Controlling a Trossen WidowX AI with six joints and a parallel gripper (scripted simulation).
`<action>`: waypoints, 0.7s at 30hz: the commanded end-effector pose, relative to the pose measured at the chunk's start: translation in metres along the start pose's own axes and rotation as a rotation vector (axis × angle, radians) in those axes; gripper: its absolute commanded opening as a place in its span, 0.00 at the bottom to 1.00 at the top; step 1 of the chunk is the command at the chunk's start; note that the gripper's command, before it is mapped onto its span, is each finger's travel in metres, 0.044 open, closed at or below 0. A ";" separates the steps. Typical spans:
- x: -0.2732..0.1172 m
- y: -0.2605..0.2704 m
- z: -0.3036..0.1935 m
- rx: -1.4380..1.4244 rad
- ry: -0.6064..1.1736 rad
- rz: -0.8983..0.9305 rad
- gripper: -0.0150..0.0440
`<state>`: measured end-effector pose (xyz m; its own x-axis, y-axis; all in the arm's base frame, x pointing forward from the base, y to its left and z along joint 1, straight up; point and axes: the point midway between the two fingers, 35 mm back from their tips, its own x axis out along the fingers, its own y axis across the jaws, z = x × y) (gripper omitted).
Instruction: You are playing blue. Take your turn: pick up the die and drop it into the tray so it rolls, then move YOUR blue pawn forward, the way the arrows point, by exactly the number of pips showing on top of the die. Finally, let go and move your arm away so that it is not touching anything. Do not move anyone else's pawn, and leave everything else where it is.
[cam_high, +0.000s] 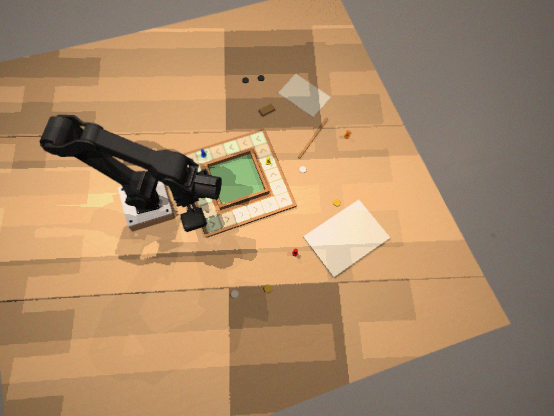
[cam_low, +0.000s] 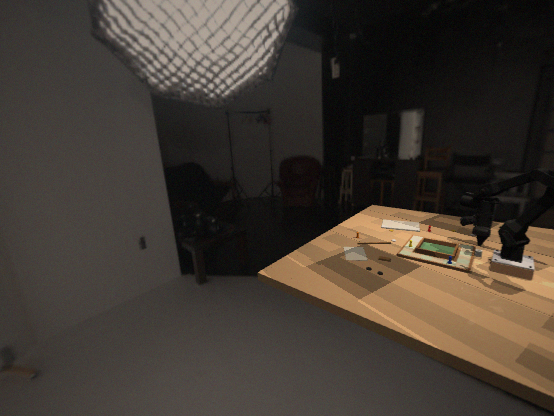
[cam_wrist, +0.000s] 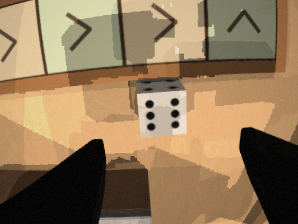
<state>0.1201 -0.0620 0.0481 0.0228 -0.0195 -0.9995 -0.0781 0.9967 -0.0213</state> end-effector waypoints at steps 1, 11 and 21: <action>0.014 0.002 -0.002 -0.003 0.006 0.013 0.72; 0.026 0.002 -0.002 -0.003 0.006 0.013 0.72; 0.042 0.001 -0.002 -0.003 0.006 0.013 0.72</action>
<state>0.1198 -0.0627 0.0130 0.0196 -0.0151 -0.9997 -0.0762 0.9970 -0.0166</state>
